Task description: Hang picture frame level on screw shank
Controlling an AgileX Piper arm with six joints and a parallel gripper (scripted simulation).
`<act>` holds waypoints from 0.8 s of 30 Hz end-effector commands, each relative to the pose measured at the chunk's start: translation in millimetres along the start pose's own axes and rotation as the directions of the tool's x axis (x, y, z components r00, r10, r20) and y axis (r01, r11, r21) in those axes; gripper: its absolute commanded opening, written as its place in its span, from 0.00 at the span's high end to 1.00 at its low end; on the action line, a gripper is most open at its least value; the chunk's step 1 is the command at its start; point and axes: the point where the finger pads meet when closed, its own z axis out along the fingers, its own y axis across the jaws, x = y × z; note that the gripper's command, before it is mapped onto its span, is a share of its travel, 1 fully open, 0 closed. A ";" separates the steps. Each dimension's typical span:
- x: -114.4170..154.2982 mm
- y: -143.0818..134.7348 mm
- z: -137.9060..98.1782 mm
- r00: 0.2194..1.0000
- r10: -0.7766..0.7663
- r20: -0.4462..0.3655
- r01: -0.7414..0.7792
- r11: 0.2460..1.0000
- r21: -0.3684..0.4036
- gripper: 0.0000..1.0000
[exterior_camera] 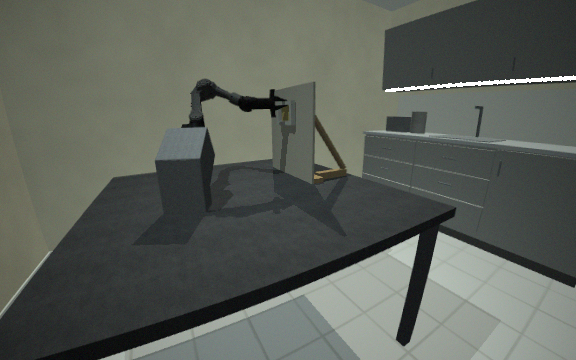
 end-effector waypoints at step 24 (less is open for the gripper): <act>1.3 0.2 -0.2 1.000 0.002 -0.001 -0.002 1.000 0.006 1.00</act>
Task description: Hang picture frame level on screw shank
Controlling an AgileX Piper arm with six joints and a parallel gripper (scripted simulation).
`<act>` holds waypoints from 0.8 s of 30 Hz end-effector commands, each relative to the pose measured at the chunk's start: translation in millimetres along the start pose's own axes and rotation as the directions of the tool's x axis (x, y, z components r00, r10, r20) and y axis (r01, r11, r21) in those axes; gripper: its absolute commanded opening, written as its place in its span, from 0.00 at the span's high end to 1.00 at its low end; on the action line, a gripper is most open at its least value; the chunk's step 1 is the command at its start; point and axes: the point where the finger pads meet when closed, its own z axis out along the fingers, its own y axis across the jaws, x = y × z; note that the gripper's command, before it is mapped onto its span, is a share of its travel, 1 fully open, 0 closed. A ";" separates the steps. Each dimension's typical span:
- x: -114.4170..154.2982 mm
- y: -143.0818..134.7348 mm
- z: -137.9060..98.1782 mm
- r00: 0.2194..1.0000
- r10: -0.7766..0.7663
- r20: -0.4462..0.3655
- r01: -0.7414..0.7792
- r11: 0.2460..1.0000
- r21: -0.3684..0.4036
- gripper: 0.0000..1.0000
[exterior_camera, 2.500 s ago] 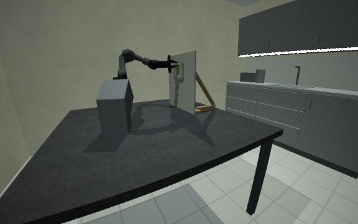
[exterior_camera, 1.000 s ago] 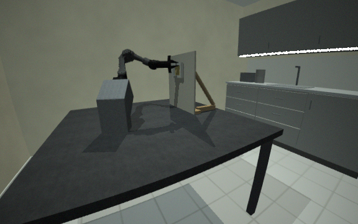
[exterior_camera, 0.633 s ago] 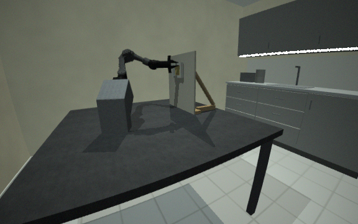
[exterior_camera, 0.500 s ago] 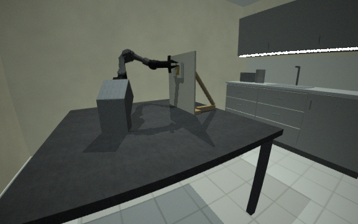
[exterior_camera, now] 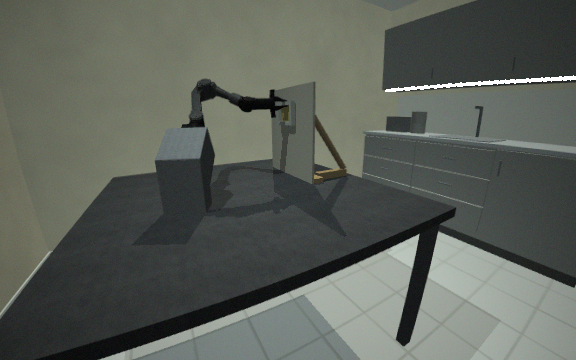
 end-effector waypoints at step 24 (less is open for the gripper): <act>0.3 1.0 0.0 1.000 0.003 0.000 -0.003 1.000 0.008 1.00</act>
